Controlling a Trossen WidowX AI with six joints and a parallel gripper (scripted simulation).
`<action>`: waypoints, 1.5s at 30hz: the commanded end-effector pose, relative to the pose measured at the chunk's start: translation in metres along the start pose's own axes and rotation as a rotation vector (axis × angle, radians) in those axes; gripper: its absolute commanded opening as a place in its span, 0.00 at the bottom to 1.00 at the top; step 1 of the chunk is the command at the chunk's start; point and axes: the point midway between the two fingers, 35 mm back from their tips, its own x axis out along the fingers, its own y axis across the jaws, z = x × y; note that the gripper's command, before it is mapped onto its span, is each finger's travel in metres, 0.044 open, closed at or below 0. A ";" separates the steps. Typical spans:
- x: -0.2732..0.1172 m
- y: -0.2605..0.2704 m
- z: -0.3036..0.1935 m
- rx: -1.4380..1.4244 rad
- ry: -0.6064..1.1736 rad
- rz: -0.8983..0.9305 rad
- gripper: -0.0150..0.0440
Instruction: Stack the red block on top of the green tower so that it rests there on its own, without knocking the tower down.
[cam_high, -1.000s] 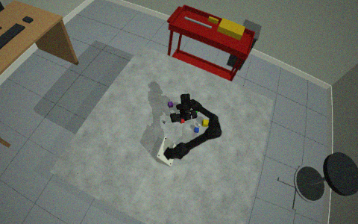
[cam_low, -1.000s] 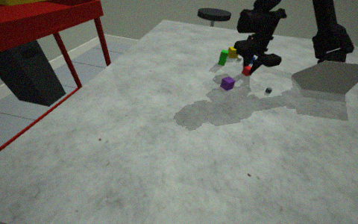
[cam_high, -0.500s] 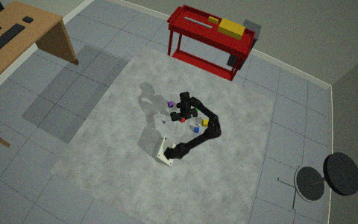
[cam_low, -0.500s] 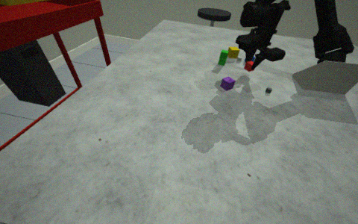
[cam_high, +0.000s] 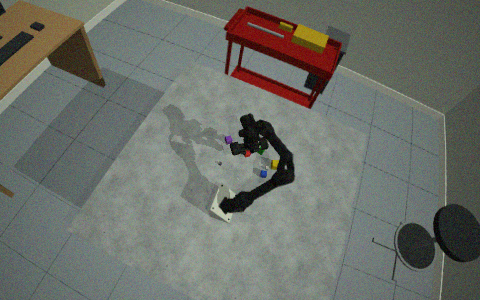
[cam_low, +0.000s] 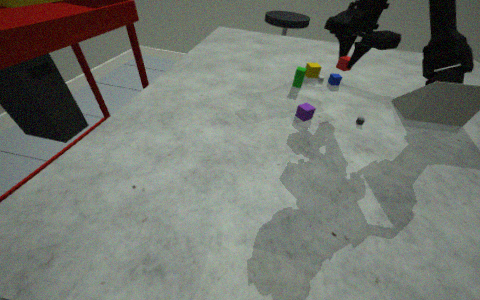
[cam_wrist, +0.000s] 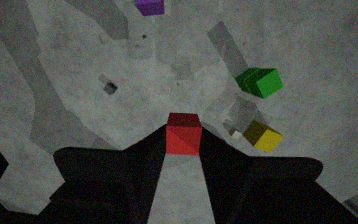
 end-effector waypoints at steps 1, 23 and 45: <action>-0.018 0.001 0.000 0.002 0.000 0.005 0.25; -0.024 -0.045 0.026 0.003 -0.007 0.013 0.25; -0.019 -0.113 0.044 0.006 -0.002 0.000 0.25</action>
